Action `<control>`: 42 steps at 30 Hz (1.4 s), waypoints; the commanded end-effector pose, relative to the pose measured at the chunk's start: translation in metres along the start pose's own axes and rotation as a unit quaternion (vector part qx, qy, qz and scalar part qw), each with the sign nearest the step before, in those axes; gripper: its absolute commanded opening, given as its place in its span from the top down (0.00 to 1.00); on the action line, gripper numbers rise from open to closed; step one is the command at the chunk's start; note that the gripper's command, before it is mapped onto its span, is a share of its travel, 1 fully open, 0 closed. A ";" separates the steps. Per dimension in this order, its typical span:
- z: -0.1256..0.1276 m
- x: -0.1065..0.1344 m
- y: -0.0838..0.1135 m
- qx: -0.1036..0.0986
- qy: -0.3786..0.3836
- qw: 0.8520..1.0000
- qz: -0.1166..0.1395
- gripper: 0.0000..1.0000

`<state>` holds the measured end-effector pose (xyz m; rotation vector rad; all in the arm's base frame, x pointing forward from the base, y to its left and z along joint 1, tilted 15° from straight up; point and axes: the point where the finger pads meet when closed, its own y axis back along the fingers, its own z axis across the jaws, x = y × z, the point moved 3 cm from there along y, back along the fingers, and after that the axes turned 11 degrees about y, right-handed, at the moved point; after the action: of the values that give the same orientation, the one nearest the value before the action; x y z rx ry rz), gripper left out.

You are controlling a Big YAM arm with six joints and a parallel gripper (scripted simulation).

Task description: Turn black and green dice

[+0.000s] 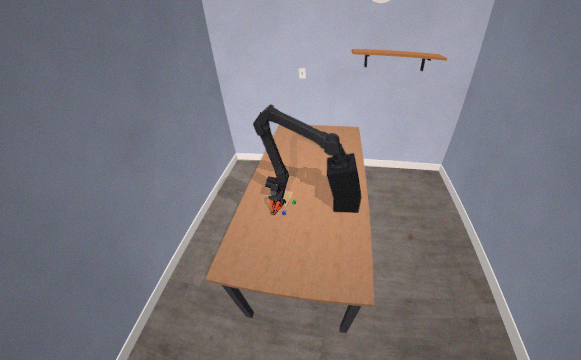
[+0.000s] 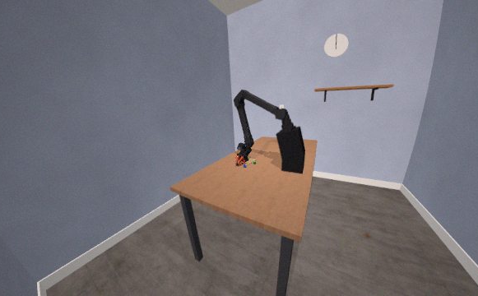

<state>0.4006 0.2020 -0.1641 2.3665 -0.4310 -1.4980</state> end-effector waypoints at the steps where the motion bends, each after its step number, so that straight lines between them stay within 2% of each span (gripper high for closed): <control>1: -0.008 -0.007 0.000 0.004 0.008 1.000 -0.003 0.86; 25: -0.007 -0.006 -0.001 0.004 0.008 1.000 -0.003 0.86; 42: 0.000 0.007 -0.008 0.001 0.003 1.000 -0.003 0.86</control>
<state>0.4028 0.2024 -0.1735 2.3658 -0.4310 -1.4989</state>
